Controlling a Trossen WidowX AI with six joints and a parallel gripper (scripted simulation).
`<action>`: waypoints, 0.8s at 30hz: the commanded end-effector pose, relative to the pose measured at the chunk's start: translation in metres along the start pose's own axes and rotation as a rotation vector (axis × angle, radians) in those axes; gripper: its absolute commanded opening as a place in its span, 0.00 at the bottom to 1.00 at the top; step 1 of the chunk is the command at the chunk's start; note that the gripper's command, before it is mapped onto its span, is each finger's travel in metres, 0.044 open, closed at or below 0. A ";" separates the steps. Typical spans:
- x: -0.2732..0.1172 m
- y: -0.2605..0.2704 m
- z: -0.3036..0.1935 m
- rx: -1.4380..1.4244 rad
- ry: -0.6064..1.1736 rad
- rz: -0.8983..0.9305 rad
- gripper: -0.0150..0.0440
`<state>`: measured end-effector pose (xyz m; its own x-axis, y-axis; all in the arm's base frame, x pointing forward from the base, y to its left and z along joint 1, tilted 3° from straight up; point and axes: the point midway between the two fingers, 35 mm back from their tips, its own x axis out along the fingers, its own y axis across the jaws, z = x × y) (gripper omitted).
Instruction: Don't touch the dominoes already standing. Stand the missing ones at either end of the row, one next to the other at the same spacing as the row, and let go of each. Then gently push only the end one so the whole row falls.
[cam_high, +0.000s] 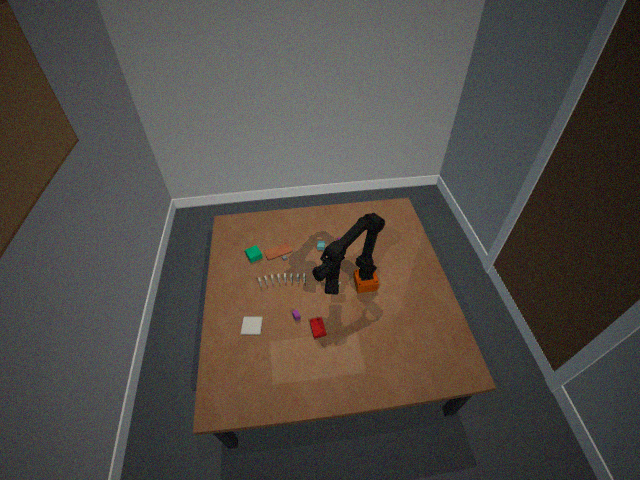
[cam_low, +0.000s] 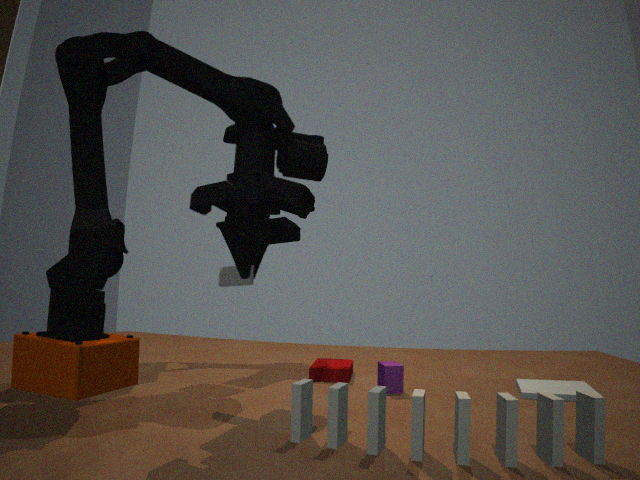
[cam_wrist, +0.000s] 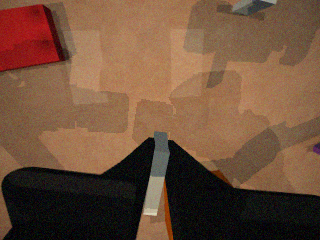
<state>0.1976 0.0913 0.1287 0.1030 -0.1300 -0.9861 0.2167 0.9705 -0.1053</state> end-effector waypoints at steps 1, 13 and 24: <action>0.014 -0.004 -0.005 0.023 -0.056 -0.096 0.30; 0.035 -0.009 -0.012 0.064 -0.283 -0.263 0.30; 0.044 -0.012 -0.015 0.093 -0.557 -0.325 0.30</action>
<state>0.1871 0.0801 0.0899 0.4329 -0.4908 -0.7561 0.3817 0.8597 -0.3395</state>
